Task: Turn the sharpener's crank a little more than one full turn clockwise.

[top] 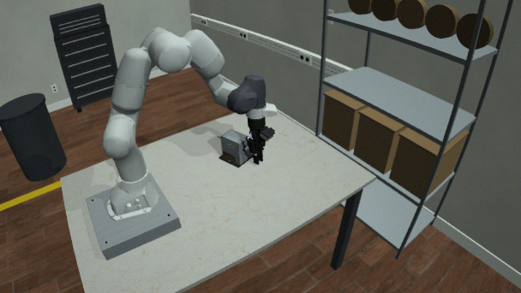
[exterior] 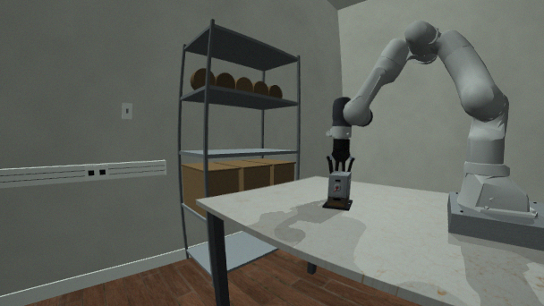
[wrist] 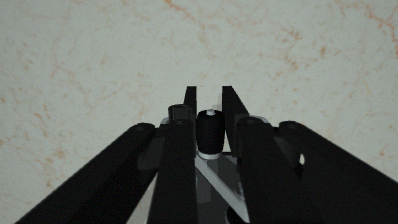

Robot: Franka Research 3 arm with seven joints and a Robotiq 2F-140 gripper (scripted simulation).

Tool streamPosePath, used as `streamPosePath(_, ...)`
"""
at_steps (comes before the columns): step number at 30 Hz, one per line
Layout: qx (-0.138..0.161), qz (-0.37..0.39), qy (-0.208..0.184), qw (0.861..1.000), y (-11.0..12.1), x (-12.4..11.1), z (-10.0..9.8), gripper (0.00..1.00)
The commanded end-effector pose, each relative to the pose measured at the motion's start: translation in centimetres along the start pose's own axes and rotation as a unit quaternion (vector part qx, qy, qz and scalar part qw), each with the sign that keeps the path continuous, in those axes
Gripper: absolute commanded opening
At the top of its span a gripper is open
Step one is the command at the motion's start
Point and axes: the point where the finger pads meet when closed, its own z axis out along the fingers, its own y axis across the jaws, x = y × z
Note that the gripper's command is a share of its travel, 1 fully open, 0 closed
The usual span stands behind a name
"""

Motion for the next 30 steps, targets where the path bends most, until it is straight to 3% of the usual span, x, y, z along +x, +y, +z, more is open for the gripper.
streamPosePath(1, -0.009, -0.001, -0.002, 1.0, 1.3, -0.1, 0.6, 0.1)
streamPosePath(30, -0.009, -0.001, -0.002, 1.0, 4.5, -0.1, 0.1, 0.1)
